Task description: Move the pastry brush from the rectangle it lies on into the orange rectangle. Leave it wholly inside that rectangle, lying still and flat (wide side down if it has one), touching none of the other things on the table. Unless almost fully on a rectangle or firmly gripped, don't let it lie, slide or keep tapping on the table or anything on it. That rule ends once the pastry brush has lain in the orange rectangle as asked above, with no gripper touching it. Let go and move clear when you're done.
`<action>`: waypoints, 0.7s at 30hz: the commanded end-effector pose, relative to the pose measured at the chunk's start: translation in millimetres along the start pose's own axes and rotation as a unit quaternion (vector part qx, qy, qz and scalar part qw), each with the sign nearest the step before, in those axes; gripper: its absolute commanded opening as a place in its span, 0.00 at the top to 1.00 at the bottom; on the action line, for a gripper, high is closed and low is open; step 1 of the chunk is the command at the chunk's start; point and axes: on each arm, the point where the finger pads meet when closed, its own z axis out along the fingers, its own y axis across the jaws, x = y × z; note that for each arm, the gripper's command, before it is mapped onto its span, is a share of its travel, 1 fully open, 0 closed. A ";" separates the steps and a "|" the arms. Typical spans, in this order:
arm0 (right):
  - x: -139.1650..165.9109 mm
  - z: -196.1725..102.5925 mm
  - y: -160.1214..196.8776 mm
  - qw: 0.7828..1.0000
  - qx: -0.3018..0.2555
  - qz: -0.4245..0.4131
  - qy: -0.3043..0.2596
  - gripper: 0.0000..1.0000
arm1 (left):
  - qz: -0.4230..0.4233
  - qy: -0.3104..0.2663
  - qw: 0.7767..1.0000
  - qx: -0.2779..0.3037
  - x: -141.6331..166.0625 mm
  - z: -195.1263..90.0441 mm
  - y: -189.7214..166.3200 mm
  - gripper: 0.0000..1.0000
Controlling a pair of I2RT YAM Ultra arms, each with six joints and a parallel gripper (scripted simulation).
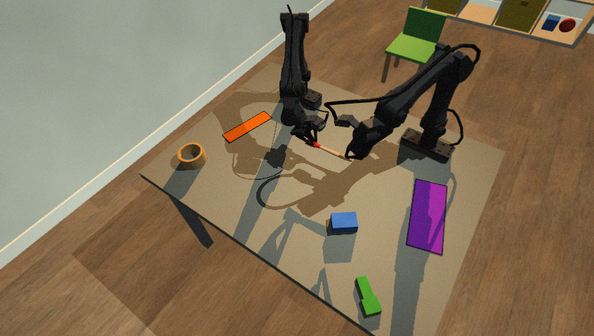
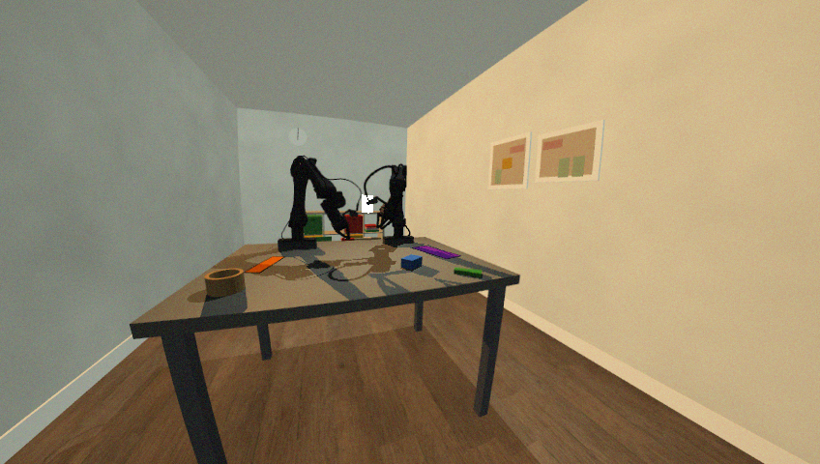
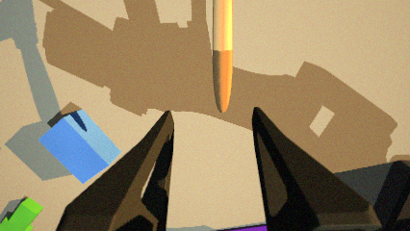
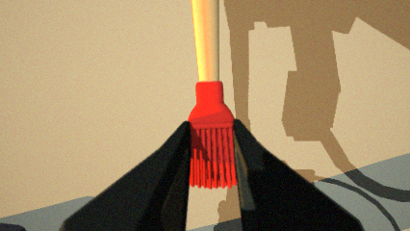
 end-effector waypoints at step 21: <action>105.3 -44.4 36.5 0.999 -0.016 -0.045 -0.010 0.81 | -0.106 -0.185 0.948 -0.236 -42.5 -87.8 -89.8 0.43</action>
